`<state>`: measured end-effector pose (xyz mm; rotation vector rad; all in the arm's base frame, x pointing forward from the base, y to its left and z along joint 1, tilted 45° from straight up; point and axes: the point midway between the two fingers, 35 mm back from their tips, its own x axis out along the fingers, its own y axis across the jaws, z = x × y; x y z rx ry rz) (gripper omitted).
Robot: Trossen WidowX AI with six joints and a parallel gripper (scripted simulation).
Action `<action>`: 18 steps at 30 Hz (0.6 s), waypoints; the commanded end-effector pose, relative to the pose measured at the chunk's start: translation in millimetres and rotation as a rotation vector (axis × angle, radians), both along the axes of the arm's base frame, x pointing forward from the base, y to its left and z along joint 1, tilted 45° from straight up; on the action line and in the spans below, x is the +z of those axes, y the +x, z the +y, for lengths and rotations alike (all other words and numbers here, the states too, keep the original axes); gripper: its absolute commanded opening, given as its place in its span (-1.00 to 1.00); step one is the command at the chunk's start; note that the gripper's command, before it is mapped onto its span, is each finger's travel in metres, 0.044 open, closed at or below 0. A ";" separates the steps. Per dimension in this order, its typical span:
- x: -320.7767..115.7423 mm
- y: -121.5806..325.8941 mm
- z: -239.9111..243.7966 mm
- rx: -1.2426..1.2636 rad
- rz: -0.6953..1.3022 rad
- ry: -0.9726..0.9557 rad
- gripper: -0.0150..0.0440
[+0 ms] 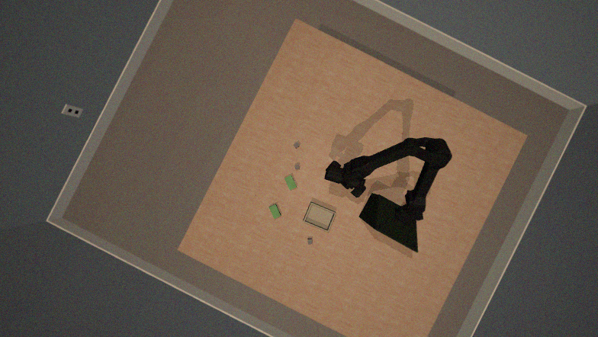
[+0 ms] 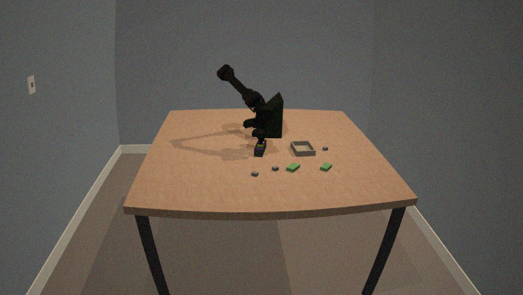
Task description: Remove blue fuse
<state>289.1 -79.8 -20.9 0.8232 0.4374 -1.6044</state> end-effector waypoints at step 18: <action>4.0 0.6 4.1 0.000 0.000 0.000 -0.49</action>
